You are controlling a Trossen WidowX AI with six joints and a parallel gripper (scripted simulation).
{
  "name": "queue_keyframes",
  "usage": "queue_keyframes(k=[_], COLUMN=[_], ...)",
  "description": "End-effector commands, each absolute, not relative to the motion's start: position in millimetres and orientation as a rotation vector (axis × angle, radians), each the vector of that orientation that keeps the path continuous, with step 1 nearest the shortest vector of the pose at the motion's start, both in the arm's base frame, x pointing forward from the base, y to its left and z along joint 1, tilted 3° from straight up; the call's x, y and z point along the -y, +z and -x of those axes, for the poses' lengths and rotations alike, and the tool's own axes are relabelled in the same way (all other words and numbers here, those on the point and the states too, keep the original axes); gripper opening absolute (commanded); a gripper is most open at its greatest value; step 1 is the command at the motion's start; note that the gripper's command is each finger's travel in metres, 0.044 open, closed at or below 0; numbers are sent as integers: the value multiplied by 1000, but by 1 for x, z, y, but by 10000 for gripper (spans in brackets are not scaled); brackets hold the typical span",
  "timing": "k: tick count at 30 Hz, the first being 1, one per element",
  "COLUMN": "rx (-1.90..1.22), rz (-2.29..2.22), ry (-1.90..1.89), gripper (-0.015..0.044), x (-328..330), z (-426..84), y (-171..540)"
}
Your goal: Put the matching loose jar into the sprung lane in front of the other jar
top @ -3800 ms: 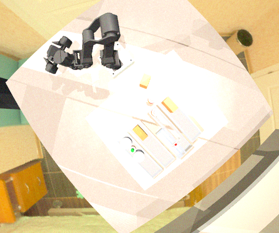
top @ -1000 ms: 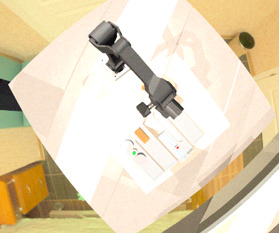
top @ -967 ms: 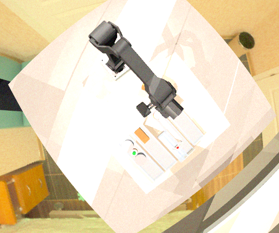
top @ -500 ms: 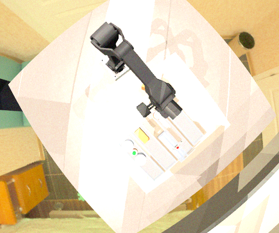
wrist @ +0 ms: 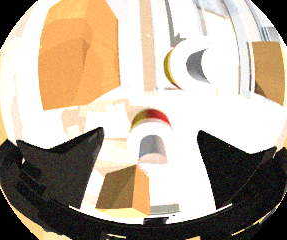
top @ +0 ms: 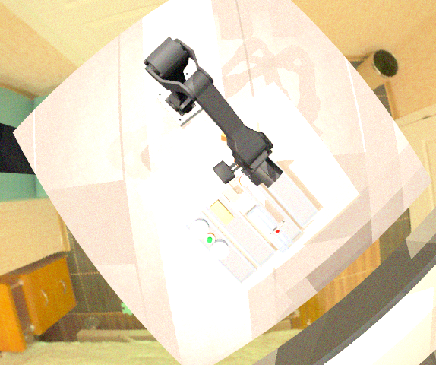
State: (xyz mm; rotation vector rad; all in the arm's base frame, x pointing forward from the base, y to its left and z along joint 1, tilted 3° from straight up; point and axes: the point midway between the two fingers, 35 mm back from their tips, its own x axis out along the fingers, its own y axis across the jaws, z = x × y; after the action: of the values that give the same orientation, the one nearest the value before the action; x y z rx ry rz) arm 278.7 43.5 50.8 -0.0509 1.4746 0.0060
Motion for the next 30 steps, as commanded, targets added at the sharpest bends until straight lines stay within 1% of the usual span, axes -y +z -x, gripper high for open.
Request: queue_keyframes(k=[1,8,15,21,30], rx=[-1494,-1494,-1494,-1503,-1502], rz=[54,54,54,32,34], ry=[10,10,10,23,23], gripper=[387,204,157,0,0], x=[-43,-43,-43,-41,-40], z=[-275,-275,-275,-274,-272], y=[45,45,45,52,95])
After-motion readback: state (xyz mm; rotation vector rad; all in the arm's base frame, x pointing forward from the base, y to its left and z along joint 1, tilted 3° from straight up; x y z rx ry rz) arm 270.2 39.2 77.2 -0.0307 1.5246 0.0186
